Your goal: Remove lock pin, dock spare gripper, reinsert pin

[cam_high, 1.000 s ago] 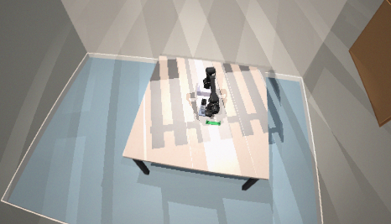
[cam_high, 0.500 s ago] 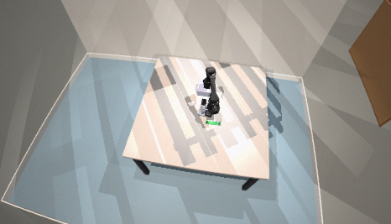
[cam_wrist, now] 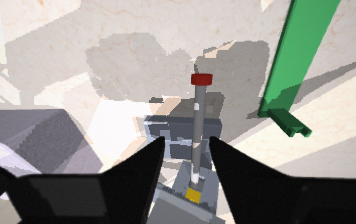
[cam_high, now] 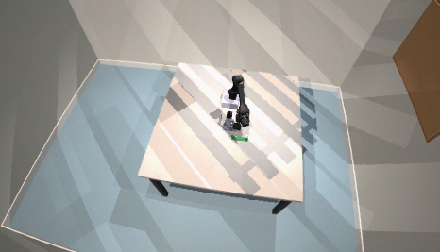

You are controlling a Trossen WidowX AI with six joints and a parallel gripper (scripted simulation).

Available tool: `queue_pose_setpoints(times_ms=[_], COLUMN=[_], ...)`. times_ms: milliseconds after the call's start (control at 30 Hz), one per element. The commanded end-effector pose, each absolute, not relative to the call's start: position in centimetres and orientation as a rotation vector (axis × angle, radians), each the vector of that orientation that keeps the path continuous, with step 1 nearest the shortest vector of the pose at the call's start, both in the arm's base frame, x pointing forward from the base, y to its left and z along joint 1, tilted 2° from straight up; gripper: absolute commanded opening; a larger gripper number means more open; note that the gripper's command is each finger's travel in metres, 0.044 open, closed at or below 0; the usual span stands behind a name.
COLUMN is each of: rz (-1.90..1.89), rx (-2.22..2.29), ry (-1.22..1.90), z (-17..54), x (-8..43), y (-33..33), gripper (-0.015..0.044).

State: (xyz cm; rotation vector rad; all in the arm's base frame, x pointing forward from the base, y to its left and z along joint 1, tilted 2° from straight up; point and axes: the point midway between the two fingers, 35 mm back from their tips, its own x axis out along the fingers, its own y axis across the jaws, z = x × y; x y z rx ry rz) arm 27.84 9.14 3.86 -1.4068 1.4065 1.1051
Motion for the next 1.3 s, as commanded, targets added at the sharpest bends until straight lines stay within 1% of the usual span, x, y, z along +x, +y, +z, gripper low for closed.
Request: queue_pose_setpoints(times_ms=[0,1133,1267], rz=[1.104,1.121,1.121], rx=[-1.405,-1.431,-1.434], ry=[1.404,1.441,1.444], z=[4.7,9.6,9.0], x=[27.8,26.6,26.6], y=[9.8,13.5,13.0], gripper=[0.0200,0.0200,0.0305])
